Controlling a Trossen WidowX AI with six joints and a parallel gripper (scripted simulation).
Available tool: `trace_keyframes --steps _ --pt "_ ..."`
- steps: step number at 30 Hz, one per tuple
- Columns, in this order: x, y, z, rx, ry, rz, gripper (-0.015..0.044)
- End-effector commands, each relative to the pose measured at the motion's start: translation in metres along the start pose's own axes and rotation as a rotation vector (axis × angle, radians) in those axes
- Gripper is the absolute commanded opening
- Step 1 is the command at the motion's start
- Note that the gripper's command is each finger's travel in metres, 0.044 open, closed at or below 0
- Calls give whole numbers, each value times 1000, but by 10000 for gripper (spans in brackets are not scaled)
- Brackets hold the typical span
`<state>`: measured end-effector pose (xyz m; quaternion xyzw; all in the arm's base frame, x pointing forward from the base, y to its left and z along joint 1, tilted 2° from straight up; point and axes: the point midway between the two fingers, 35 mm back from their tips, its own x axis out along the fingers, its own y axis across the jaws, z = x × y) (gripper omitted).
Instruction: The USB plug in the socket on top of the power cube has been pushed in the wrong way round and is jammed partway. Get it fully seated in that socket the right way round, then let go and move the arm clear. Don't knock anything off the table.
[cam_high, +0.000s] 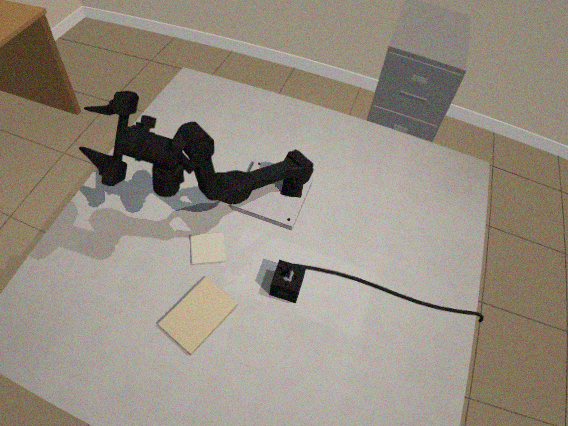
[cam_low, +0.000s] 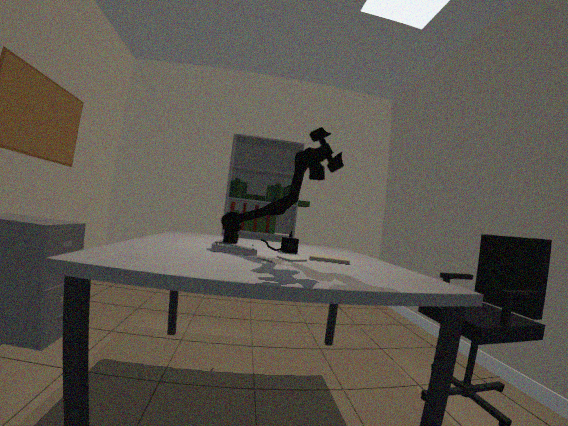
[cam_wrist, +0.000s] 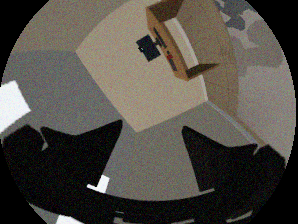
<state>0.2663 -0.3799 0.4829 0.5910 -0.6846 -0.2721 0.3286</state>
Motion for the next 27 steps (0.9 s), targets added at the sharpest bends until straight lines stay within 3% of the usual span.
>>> trace_keyframes --steps 1,3,5,10,12,20,27 --pt "-1 1 -1 18 10 1 426" --pt "-4 26 -4 170 66 35 440" --pt "3 82 7 360 99 146 440" --pt "4 139 21 533 154 264 440" --pt "-13 162 16 656 264 290 440" --pt "-54 266 46 879 432 533 440" --pt "-120 354 77 1085 689 767 440"
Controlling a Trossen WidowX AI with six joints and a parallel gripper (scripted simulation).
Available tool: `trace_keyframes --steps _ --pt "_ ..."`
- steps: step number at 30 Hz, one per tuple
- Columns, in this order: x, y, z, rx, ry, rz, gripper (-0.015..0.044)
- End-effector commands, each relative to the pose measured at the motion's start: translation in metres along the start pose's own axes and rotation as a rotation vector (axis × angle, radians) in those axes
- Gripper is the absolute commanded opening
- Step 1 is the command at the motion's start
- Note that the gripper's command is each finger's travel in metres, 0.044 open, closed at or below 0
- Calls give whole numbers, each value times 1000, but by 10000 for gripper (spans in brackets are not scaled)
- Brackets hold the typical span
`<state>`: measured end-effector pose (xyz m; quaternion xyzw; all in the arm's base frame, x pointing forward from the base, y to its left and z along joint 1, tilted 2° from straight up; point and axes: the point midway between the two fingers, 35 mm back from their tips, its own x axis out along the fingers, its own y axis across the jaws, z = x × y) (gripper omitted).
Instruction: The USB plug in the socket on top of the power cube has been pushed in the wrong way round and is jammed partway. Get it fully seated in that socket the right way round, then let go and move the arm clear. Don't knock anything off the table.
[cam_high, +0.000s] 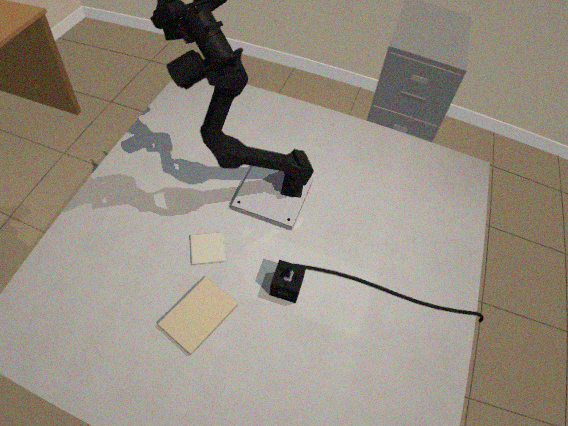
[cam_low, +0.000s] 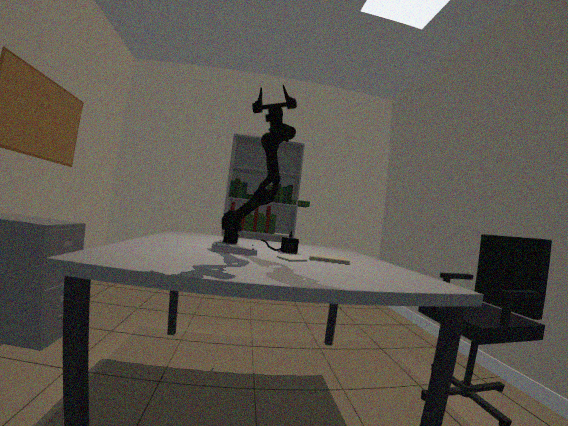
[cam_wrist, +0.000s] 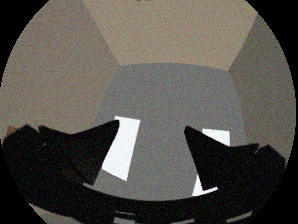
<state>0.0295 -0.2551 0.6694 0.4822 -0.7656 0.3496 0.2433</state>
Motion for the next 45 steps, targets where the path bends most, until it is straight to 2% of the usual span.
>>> trace_keyframes --steps 1,8,14,25,28,30,31,37,45 --pt "0 51 -58 145 191 87 440" --pt "-25 116 -139 328 501 167 440" --pt "-71 156 -208 451 811 145 440" --pt "-204 179 -310 580 1382 -88 440" --pt "-248 174 -326 577 1523 -181 440" --pt "-277 164 -334 474 1610 -194 440" --pt "-279 163 -334 467 1616 -196 440" --pt "-377 132 -343 462 1880 -534 440" --pt "-486 77 -314 352 2071 -1069 440"
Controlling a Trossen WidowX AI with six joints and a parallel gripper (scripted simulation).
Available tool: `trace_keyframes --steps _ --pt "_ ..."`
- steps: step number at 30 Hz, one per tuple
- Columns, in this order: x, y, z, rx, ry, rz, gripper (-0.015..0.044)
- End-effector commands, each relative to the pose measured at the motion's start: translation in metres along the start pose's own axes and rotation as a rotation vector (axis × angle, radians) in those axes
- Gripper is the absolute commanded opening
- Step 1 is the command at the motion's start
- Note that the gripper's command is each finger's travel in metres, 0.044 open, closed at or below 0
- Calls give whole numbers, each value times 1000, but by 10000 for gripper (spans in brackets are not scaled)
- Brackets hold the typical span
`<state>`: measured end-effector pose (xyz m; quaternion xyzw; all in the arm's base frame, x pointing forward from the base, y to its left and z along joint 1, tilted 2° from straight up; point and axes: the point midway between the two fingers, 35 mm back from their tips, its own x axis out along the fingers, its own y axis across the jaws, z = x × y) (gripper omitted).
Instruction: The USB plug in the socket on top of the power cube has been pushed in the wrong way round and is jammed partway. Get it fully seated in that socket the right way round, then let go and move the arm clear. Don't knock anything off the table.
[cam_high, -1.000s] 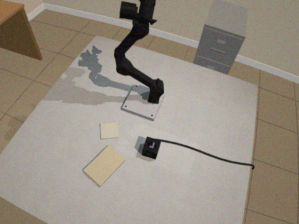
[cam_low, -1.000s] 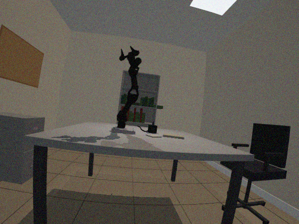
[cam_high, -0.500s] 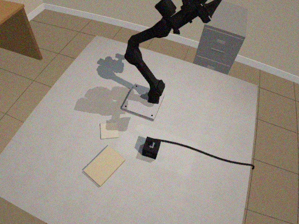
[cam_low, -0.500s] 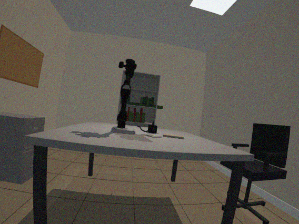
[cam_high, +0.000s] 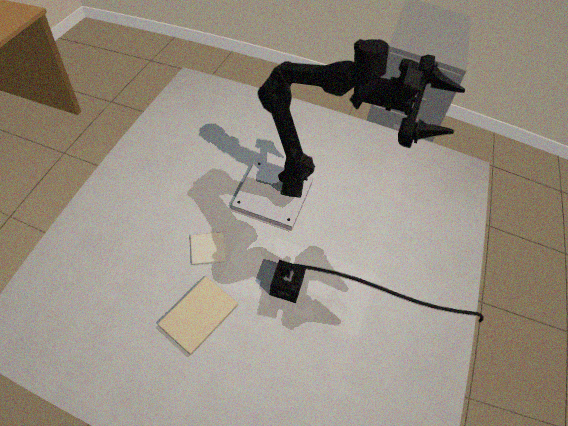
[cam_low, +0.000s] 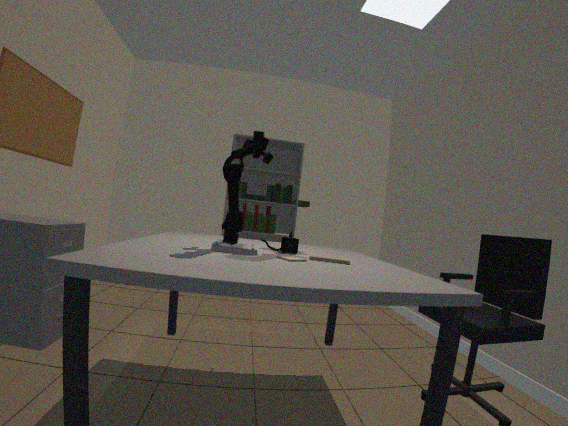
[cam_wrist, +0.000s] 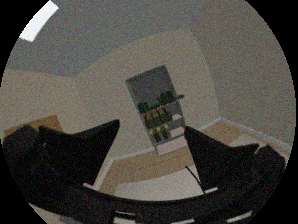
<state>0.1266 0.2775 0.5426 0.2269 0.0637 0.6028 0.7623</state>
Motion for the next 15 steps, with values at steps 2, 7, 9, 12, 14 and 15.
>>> trace_keyframes --steps 2,7,9,12,14,15 --pt "13 -88 -32 231 94 -292 440" --pt "2 -162 -59 430 135 -554 440" --pt "-8 -190 -70 518 141 -663 440" --pt "-27 -231 -86 659 135 -832 440" --pt "-43 -256 -97 746 130 -940 440" --pt "-52 -268 -103 786 129 -993 440"
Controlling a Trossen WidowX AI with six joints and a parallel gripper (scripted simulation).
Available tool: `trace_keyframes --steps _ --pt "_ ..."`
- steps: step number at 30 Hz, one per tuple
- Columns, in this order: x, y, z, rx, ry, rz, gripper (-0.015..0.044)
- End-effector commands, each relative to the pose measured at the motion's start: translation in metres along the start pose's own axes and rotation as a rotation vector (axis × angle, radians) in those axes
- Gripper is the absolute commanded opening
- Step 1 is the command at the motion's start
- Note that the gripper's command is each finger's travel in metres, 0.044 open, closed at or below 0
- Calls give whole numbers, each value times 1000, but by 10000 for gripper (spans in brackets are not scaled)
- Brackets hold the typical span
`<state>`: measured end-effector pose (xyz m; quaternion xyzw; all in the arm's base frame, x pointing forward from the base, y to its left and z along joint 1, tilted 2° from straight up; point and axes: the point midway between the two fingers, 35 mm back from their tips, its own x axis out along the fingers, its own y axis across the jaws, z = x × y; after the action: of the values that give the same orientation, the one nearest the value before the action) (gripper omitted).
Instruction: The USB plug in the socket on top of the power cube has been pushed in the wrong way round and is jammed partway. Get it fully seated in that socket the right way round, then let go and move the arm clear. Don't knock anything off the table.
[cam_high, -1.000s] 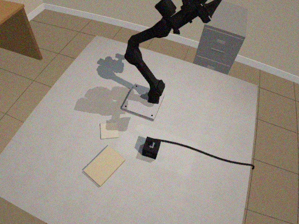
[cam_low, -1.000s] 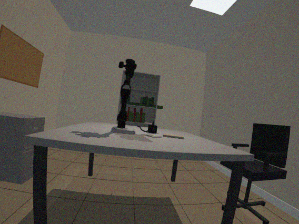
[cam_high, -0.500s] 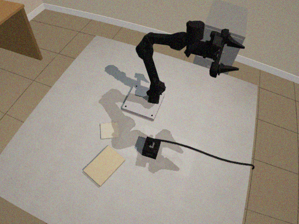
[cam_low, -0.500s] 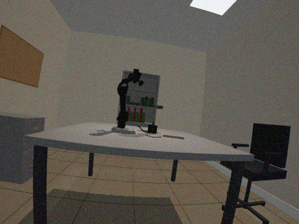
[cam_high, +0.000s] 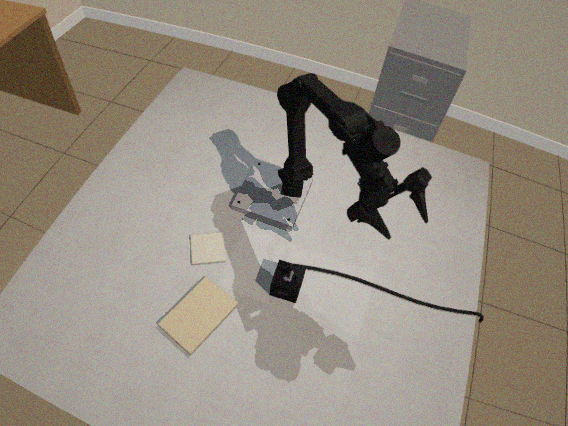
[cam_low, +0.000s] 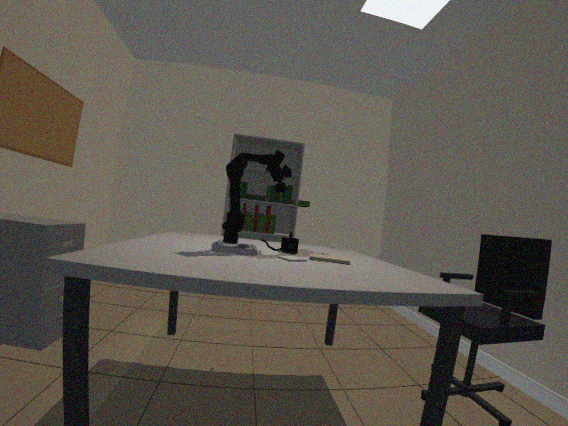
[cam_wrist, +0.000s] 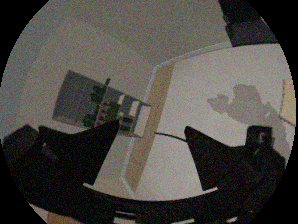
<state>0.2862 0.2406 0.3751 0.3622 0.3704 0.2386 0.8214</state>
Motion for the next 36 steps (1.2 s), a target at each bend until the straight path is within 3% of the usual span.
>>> trace_keyframes --steps 1,8,16,36 --pt "18 -74 15 228 -3 -248 440" --pt "15 -186 27 694 -78 -637 440" --pt "-26 -299 18 1287 -287 -1117 440" --pt "-24 -301 18 1307 -296 -1134 440"
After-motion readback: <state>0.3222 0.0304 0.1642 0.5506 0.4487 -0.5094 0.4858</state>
